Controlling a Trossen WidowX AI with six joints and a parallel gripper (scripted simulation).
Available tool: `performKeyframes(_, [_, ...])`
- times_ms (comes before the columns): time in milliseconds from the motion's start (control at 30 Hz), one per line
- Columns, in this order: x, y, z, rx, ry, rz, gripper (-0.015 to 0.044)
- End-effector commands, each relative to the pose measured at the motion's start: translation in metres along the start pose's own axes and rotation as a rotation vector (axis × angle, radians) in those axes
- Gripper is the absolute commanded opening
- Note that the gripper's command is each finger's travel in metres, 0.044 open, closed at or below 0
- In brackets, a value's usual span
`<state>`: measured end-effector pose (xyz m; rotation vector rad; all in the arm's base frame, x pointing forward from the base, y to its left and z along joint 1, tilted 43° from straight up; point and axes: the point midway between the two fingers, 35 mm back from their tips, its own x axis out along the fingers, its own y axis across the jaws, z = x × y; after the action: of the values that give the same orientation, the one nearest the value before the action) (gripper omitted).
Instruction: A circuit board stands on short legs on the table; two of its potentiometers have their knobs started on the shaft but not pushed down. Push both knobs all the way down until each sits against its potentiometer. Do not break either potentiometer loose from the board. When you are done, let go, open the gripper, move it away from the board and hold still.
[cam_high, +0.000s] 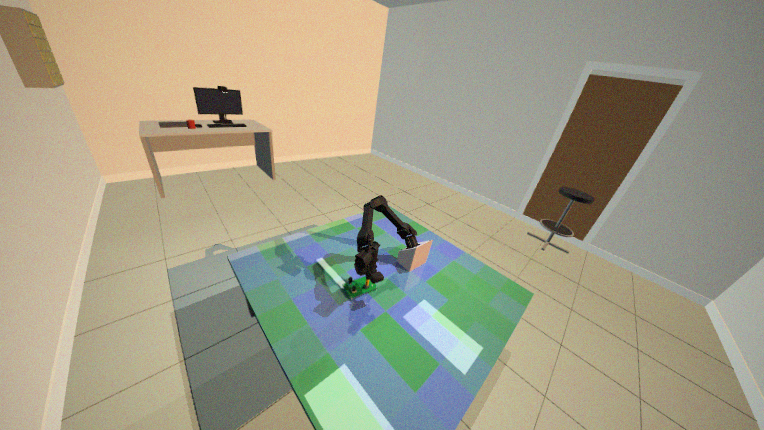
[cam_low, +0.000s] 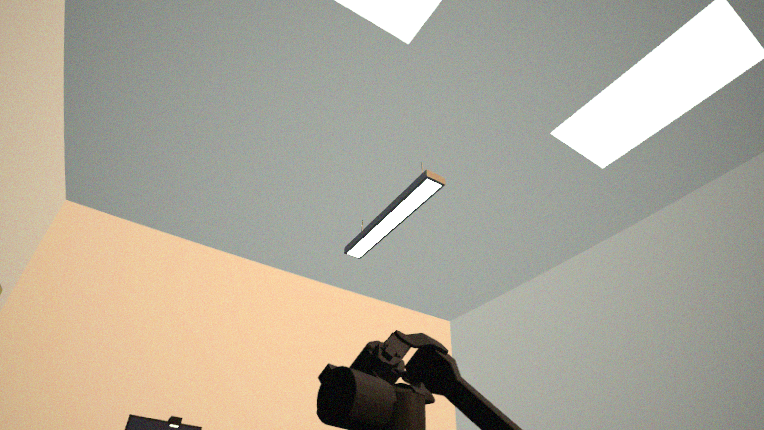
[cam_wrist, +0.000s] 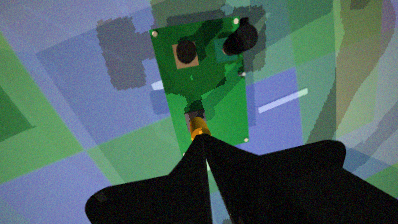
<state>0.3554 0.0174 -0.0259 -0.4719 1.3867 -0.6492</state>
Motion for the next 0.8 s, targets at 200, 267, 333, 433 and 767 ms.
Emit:
performKeyframes(200, [0.0031, -0.0004, -0.0004, -0.005, -0.001, -0.004, 0.0])
performKeyframes(267, [0.0037, -0.0004, -0.0004, -0.005, -0.001, -0.004, 0.0])
performKeyframes(333, [0.0042, -0.0004, -0.0004, -0.005, -0.001, -0.004, 0.0])
performKeyframes(433, [0.005, -0.0004, -0.0004, -0.005, -0.001, -0.004, 0.0])
performKeyframes(767, [0.0042, -0.0004, -0.0004, -0.005, -0.001, -0.004, 0.0])
